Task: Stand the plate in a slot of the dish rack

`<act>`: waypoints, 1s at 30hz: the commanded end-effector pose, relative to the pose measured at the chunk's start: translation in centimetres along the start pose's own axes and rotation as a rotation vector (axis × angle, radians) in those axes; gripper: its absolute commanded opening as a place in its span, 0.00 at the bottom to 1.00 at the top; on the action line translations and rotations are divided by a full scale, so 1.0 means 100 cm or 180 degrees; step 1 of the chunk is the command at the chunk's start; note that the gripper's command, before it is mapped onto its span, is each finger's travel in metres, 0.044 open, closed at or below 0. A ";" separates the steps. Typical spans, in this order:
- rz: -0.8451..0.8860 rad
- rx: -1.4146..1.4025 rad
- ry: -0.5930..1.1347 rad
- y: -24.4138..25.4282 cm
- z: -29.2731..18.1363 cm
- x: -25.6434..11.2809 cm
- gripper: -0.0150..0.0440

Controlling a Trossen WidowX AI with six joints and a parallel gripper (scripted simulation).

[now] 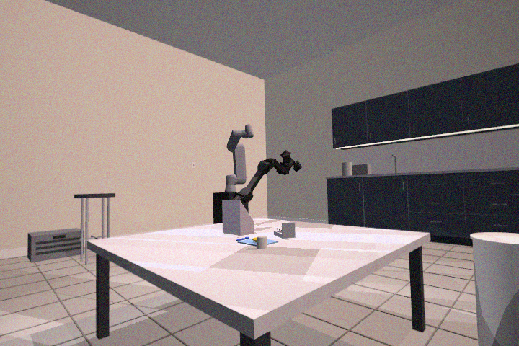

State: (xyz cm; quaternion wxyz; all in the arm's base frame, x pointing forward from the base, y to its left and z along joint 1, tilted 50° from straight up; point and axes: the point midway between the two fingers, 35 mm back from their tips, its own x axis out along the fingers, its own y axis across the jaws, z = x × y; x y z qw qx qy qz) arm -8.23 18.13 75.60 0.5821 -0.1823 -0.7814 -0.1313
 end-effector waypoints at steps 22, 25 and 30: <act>0.0822 -0.0172 -0.0384 0.103 0.002 -0.033 0.93; 0.1022 -0.0180 -0.0455 0.126 0.002 -0.043 0.93; 0.1366 -0.0187 -0.0548 0.165 0.000 -0.062 0.93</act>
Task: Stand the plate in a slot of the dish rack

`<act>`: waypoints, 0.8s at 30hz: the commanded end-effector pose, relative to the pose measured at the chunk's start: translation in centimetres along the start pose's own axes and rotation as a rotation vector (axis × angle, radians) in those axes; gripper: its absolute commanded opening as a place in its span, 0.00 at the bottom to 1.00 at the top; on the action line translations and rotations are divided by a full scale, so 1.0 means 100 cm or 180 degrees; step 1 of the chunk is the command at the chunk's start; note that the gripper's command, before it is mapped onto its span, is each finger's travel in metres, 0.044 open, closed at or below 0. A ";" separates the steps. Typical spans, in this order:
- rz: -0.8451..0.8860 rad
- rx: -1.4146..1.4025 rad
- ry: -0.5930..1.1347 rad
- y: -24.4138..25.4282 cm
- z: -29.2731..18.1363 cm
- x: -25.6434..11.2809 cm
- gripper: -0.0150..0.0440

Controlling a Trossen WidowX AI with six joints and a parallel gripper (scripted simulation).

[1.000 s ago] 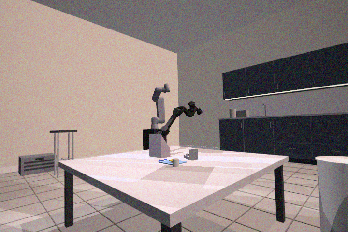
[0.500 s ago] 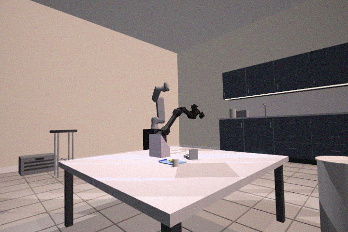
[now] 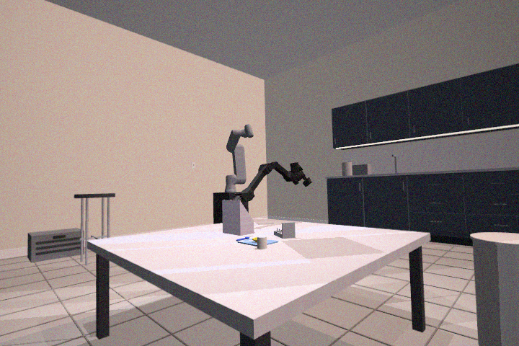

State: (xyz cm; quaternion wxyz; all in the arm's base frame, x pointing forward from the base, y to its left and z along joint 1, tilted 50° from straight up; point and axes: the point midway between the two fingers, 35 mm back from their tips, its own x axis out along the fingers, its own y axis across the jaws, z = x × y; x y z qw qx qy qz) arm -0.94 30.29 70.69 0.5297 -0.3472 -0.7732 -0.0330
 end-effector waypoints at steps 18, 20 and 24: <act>0.1332 0.0093 -0.0205 0.161 -0.022 -0.051 0.93; 0.1455 0.0123 -0.0204 0.175 -0.025 -0.057 0.93; 0.1744 0.0207 -0.0168 0.205 -0.035 -0.075 0.93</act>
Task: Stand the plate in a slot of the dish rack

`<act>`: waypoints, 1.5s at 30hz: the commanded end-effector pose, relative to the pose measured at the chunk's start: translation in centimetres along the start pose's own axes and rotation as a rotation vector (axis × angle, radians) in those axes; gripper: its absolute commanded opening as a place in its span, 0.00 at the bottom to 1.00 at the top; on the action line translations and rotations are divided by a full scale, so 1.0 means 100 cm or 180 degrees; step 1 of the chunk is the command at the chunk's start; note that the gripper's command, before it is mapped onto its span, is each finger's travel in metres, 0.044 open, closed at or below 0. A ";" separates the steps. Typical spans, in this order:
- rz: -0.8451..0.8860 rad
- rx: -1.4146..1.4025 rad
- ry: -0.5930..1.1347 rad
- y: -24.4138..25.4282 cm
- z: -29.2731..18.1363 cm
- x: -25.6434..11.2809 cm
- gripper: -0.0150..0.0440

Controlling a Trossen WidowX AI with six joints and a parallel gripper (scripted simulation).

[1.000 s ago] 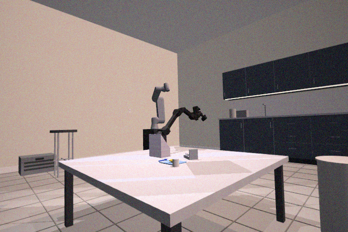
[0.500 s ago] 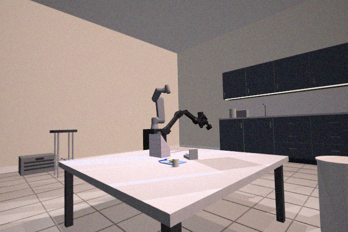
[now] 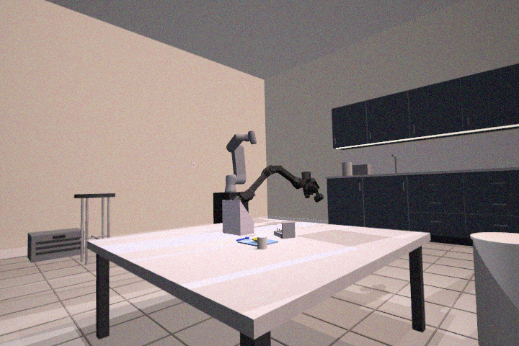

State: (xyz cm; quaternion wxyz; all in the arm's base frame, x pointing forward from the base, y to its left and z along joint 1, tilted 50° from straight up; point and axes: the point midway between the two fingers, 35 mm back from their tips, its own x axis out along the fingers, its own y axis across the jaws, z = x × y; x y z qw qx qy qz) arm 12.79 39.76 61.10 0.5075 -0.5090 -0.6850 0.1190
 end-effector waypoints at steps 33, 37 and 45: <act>0.2450 0.1441 0.1165 0.289 -0.134 -0.147 0.93; 0.2681 0.1660 0.1382 0.313 -0.148 -0.178 0.93; 0.3162 0.2083 0.1771 0.358 -0.169 -0.247 0.93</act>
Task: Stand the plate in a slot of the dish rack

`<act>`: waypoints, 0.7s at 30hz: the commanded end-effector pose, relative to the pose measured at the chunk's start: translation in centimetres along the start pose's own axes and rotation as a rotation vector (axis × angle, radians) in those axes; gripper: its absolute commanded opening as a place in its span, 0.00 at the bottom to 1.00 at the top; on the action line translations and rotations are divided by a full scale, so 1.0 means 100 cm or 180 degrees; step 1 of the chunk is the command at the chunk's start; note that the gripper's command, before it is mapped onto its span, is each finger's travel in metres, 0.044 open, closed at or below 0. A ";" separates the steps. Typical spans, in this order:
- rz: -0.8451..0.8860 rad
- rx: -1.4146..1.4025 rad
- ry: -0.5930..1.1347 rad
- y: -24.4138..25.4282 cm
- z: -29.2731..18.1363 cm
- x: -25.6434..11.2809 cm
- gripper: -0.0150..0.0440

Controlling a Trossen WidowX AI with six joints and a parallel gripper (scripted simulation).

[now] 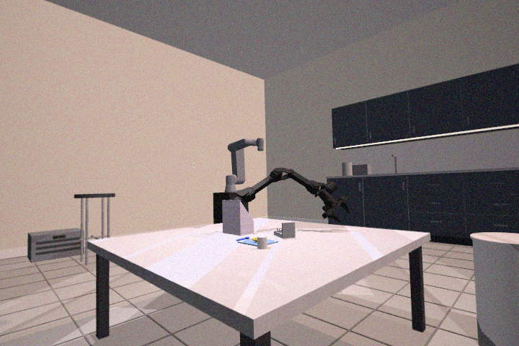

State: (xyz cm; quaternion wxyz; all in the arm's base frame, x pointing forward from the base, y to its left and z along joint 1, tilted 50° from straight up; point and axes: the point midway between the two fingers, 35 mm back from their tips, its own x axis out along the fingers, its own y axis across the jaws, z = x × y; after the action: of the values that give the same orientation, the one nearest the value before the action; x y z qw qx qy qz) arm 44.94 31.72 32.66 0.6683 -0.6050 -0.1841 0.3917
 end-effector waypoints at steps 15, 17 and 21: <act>0.0951 0.1317 0.0762 0.108 -0.147 -0.025 0.93; 0.1043 0.1474 0.0843 0.120 -0.161 -0.031 0.93; 0.1216 0.1798 0.1003 0.146 -0.187 -0.045 0.93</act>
State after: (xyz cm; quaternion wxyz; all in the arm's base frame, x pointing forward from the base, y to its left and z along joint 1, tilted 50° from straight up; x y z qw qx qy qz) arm 51.03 17.76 18.09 0.7352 -0.5002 0.1097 0.4440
